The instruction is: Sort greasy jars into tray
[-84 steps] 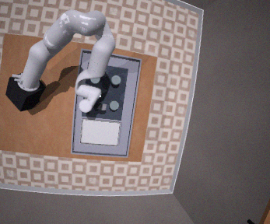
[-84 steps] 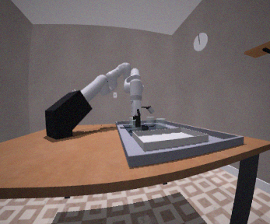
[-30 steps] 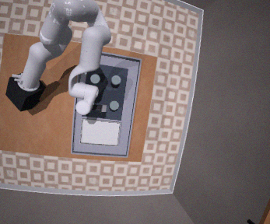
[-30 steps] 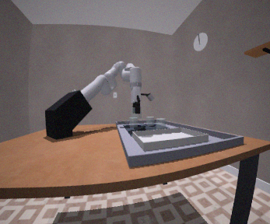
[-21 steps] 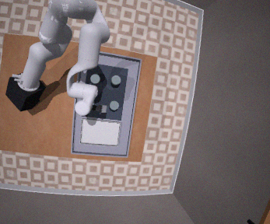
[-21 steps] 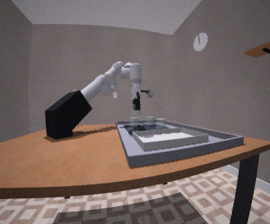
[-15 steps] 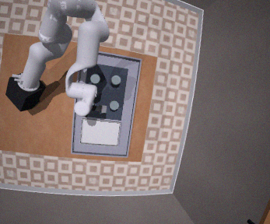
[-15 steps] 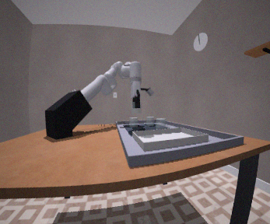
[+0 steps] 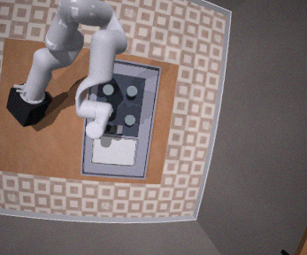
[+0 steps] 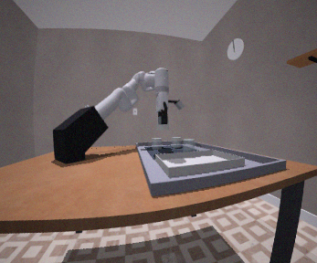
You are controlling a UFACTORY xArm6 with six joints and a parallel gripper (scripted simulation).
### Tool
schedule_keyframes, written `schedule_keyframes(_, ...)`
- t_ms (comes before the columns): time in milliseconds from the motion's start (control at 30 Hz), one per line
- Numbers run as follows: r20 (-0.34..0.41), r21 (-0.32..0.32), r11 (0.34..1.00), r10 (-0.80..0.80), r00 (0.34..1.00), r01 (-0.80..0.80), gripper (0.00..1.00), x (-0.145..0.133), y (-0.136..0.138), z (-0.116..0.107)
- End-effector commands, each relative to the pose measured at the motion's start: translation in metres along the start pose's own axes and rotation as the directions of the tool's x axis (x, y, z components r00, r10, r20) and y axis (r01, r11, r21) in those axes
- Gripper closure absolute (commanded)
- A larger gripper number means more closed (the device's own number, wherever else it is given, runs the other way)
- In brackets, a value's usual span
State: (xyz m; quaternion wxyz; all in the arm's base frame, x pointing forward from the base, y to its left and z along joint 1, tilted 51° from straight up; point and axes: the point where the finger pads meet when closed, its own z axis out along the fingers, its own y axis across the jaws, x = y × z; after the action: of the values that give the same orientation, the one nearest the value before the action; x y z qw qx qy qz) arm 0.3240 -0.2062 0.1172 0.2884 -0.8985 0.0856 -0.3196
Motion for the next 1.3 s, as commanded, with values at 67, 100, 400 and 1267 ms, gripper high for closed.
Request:
schedule_keyframes(67,-0.001,-0.001,1.0,-0.001,1.0,0.001,1.0,0.01,0.022,-0.001)
schedule_keyframes(100,-0.001,-0.001,1.0,-0.001,1.0,0.001,1.0,0.011,0.025,-0.001)
schedule_keyframes(400,-0.001,-0.001,1.0,-0.001,1.0,0.001,1.0,0.02,0.046,-0.001)
schedule_keyframes(1267,-0.001,-0.001,1.0,-0.001,1.0,0.001,1.0,0.05,0.119,-0.001)
